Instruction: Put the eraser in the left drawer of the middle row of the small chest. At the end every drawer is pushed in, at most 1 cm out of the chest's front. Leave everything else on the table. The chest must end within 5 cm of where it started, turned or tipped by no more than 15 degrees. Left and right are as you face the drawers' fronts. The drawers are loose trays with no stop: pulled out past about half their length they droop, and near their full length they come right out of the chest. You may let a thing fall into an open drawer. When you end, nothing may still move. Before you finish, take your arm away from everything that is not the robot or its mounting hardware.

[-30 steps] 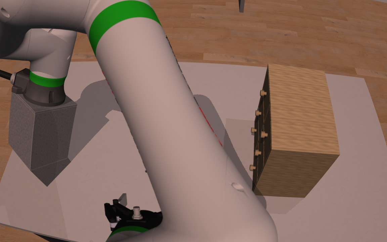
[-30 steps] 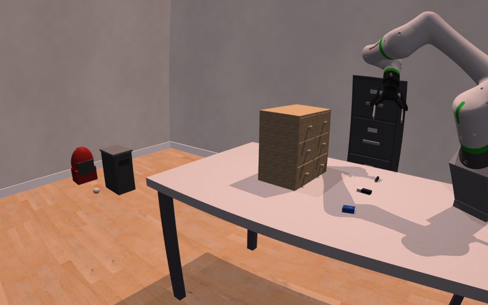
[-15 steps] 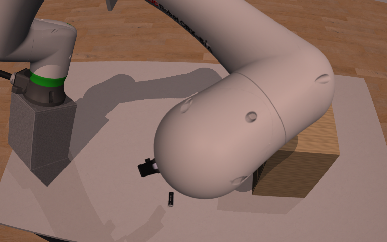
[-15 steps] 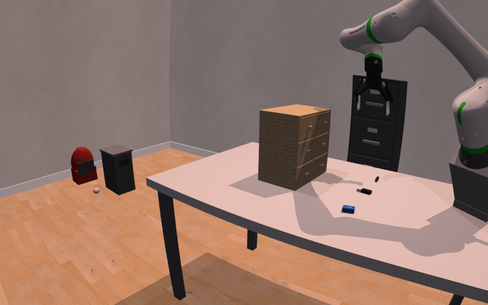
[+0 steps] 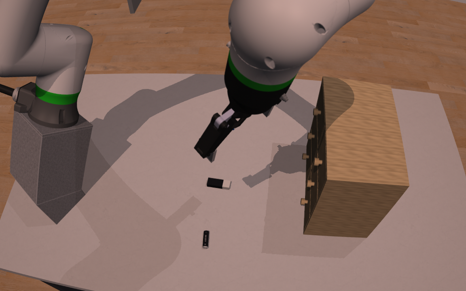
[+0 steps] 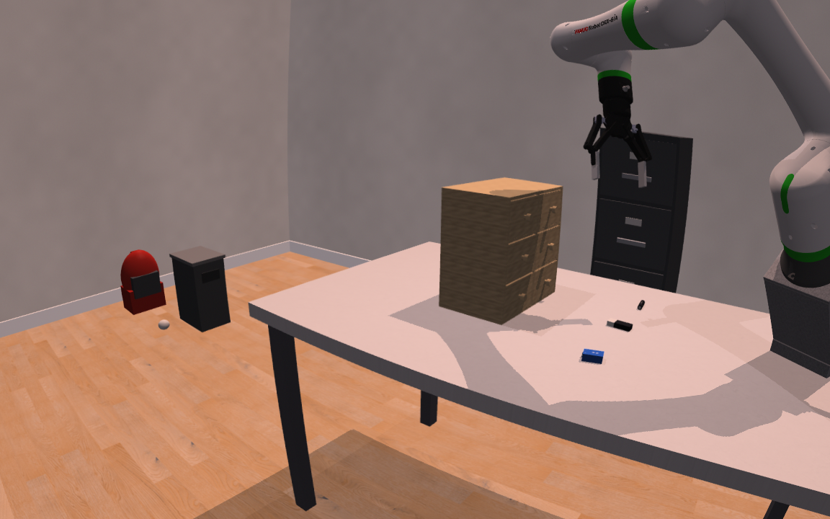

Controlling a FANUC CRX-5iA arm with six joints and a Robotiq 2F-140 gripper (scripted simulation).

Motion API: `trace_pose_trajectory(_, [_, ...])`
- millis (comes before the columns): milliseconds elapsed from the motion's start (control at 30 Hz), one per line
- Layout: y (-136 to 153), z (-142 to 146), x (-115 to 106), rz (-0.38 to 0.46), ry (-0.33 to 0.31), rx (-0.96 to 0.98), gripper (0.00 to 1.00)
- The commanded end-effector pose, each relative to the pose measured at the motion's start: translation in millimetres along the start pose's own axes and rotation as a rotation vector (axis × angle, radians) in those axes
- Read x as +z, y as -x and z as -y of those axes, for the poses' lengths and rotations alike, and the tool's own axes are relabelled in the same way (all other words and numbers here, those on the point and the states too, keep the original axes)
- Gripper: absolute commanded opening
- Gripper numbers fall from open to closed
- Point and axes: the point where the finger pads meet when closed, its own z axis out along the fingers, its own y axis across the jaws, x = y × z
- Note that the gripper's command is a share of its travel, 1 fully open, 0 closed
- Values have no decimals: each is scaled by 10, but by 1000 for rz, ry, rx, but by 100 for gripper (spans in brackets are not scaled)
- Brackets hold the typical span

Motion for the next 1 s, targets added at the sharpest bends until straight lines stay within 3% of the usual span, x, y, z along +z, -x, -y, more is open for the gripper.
trace_pose_trajectory(0, [308, 327, 20, -75, 49, -152, 100])
trace_pose_trajectory(200, [732, 616, 85, -141, 107, -355, 100])
trace_pose_trajectory(267, [732, 616, 85, -141, 107, -355, 100])
trace_pose_trajectory(533, [1246, 834, 183, -218, 175, -607, 100])
trace_pose_trajectory(967, [1488, 892, 235, -256, 208, -733, 100])
